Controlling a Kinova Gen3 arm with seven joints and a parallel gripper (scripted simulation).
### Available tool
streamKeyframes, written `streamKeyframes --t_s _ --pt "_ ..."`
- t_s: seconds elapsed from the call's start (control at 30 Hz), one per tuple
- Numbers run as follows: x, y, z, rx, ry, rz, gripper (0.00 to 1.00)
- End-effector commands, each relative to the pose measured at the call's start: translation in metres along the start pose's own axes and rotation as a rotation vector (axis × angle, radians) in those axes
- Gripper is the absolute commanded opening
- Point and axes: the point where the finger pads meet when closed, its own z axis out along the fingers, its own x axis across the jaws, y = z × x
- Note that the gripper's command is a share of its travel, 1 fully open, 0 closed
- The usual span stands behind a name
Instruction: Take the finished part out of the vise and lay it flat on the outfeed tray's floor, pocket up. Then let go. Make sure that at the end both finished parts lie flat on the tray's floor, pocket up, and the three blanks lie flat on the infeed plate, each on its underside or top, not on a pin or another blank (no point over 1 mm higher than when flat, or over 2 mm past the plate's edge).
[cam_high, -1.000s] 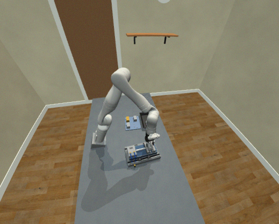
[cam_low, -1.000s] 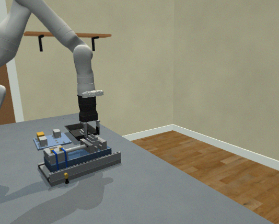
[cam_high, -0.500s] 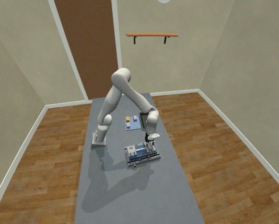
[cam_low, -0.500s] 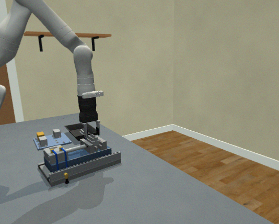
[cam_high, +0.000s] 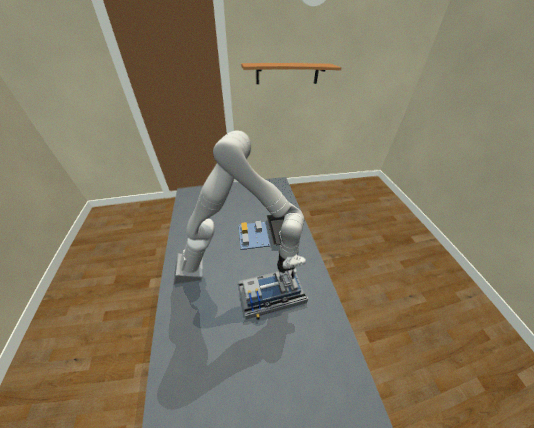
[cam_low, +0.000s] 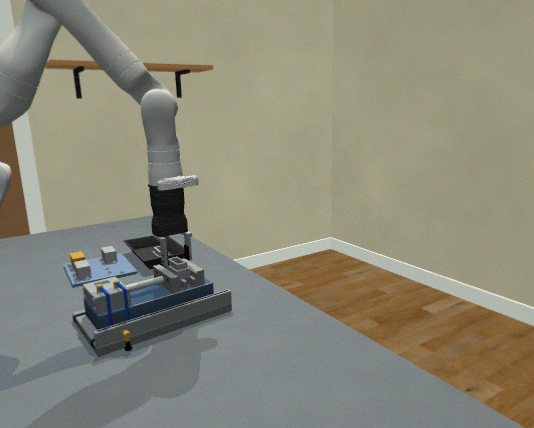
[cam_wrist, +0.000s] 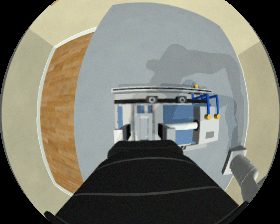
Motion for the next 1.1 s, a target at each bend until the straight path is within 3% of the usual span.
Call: streamKeyframes --t_s 0.0,1.07 --pt "-0.0003 0.0004 0.0009 -0.001 0.000 -0.001 1.00" --pt "-0.0003 0.0004 0.0039 -0.001 0.000 -0.001 1.00"
